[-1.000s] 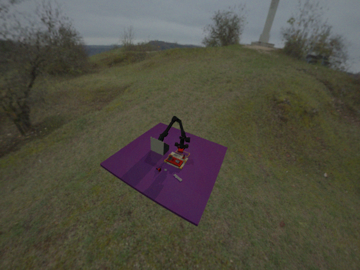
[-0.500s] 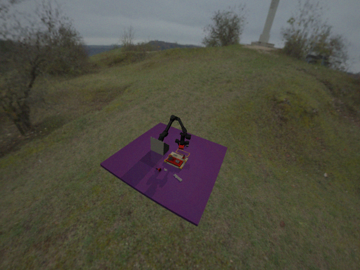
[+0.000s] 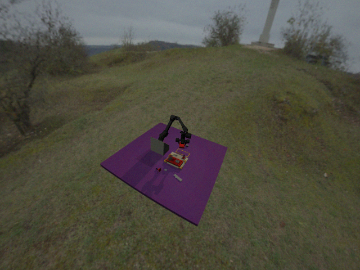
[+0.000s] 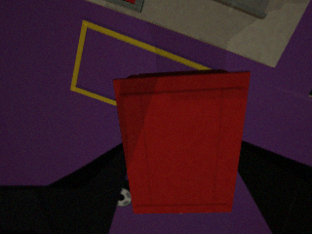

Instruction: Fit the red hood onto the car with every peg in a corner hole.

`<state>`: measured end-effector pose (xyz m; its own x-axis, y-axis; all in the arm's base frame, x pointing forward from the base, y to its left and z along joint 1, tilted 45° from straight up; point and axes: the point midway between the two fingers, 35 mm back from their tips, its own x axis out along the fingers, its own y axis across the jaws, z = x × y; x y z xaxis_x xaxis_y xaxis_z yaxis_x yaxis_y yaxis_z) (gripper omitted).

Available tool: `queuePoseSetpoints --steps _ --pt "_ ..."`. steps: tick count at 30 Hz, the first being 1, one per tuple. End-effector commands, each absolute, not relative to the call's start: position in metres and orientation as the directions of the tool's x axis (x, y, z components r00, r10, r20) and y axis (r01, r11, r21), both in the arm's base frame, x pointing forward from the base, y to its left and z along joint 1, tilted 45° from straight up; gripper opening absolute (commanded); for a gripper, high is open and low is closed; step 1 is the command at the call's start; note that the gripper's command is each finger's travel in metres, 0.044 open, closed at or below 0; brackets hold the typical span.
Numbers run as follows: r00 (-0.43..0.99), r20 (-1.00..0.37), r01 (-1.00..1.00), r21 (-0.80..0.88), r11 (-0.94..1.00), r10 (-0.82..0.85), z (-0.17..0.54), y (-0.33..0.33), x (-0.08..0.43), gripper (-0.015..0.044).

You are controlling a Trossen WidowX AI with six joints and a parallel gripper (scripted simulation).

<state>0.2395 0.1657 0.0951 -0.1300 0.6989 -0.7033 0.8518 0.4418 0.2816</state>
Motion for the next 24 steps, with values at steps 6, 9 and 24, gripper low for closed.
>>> queuePoseSetpoints --steps 6,9,24 --pt "-0.128 -0.715 0.75 0.383 0.539 0.687 0.075 0.148 0.266 0.0" --pt "-0.128 -0.718 0.706 0.419 0.571 0.684 0.068 0.141 0.274 0.0" --pt "-0.128 -0.724 0.442 0.57 0.693 0.678 0.028 0.102 0.311 0.0"
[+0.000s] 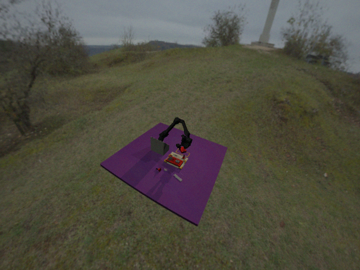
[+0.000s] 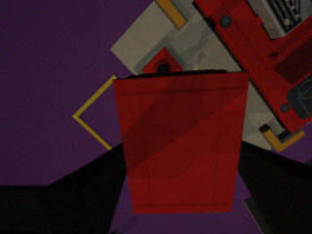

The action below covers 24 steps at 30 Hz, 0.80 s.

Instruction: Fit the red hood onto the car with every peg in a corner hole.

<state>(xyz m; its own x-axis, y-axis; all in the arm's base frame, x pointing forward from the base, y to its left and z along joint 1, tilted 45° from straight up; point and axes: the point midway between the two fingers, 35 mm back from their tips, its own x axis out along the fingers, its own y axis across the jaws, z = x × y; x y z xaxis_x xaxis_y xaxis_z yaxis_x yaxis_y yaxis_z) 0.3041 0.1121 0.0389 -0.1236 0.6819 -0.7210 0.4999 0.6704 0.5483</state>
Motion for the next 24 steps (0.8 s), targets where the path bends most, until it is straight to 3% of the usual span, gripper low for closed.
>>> queuePoseSetpoints --steps 1,24 --pt "-0.128 -0.724 0.423 0.578 0.698 0.677 0.025 0.1 0.313 0.0" --pt "-0.134 -0.712 -0.049 0.7 0.713 0.689 -0.049 0.03 0.341 0.0"
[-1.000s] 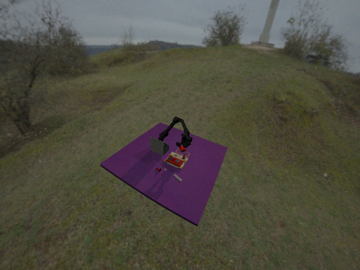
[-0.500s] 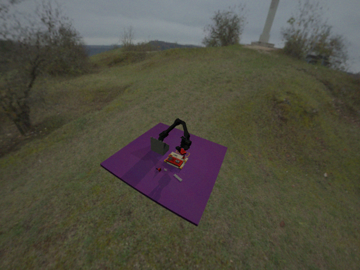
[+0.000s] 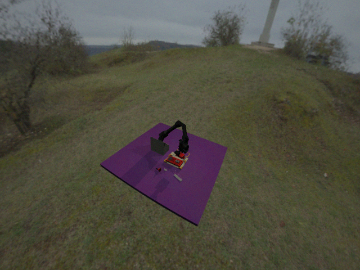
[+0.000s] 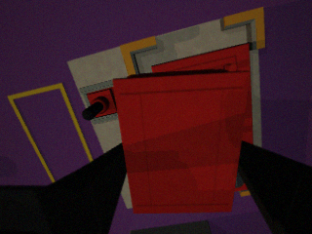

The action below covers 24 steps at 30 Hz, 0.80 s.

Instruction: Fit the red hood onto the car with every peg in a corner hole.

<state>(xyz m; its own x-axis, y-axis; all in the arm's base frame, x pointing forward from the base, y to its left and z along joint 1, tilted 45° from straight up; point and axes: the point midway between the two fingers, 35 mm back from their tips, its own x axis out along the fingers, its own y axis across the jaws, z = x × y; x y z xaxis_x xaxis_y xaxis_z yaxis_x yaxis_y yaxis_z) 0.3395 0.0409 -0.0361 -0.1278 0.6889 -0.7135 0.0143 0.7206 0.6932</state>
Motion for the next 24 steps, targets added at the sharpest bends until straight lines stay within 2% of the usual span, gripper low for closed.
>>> queuePoseSetpoints --steps 1,6,14,24 --pt "-0.135 -0.711 -0.07 0.702 0.709 0.691 -0.052 0.027 0.341 0.0" --pt "-0.136 -0.705 -0.16 0.709 0.687 0.696 -0.068 0.014 0.342 0.0" --pt "-0.136 -0.704 -0.163 0.71 0.685 0.697 -0.069 0.018 0.339 0.0" --pt "-0.136 -0.703 -0.163 0.711 0.684 0.698 -0.104 0.048 0.334 0.0"
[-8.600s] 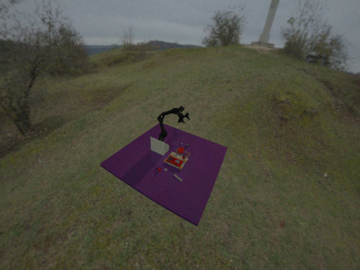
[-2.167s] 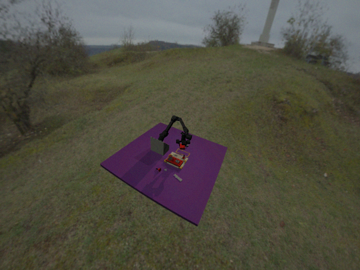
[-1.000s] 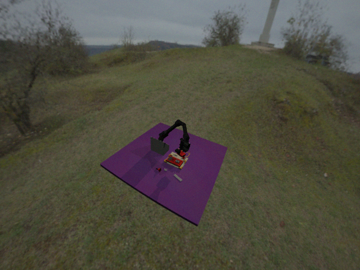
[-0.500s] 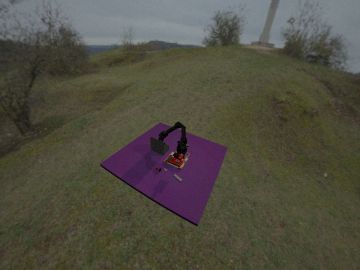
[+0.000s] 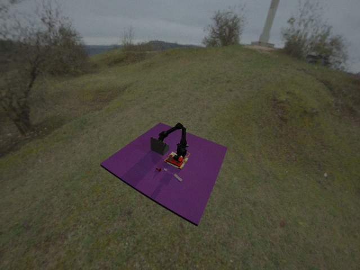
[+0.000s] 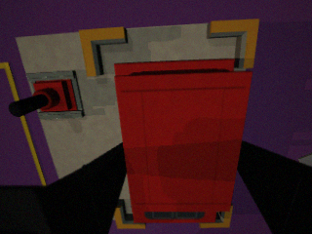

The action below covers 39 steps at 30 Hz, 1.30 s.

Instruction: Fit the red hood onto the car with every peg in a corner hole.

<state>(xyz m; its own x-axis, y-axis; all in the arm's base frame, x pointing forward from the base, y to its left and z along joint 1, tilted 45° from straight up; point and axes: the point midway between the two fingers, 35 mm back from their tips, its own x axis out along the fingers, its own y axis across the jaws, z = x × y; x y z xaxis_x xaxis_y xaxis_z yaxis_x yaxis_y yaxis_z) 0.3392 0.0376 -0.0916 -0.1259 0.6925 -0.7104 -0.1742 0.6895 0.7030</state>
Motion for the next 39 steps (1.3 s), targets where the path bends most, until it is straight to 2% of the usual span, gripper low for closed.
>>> queuePoseSetpoints --steps 1,39 --pt "-0.136 -0.703 -0.163 0.711 0.684 0.698 -0.1043 0.0479 0.3334 0.0" --pt "-0.136 -0.703 -0.163 0.711 0.684 0.698 -0.1064 0.0492 0.3314 0.0"
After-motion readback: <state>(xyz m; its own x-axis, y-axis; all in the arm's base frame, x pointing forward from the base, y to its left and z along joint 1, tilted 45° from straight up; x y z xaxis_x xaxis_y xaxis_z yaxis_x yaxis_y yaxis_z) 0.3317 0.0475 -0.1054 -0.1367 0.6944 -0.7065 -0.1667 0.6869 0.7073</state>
